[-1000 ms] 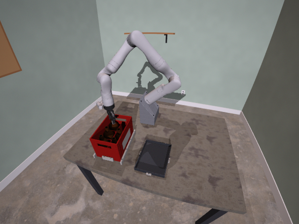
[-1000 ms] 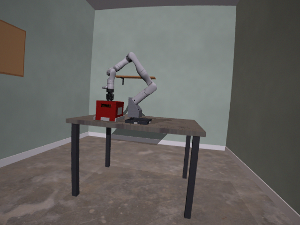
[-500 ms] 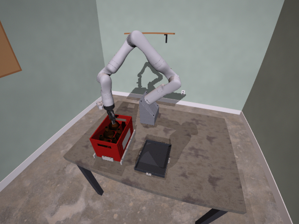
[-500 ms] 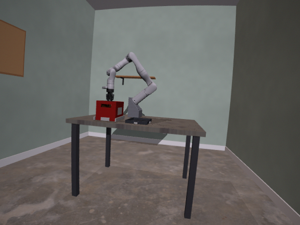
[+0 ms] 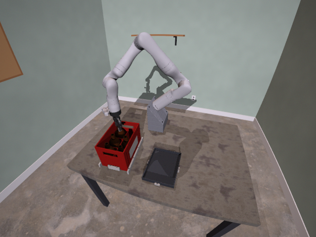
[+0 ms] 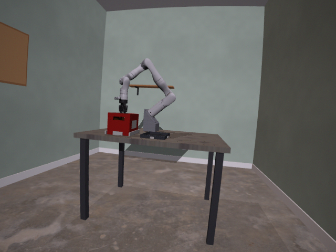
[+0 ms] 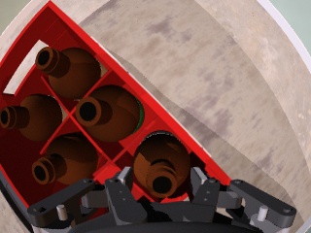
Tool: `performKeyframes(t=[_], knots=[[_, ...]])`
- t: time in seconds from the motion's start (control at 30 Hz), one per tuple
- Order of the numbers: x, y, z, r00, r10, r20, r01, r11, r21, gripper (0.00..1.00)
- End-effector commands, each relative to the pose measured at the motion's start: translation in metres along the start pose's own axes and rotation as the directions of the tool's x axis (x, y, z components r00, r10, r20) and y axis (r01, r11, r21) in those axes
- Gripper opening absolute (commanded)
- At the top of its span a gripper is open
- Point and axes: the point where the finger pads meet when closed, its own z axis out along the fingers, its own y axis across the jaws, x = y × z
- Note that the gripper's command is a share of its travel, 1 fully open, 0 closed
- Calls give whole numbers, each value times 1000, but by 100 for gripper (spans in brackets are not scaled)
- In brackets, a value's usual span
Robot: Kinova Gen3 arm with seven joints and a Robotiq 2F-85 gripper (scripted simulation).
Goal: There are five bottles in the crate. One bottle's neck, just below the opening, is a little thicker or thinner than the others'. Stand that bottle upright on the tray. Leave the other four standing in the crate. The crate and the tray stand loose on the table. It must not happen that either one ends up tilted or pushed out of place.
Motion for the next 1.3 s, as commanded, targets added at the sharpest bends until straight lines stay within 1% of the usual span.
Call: performKeyframes(t=[0.0, 0.07, 0.1, 1.27], knots=[[1, 0, -1, 1000, 0, -2, 0, 1000, 0, 64], [1, 0, -1, 1000, 0, -2, 0, 1000, 0, 64], [1, 0, -1, 1000, 0, -2, 0, 1000, 0, 0], [1, 0, -1, 1000, 0, -2, 0, 1000, 0, 0]])
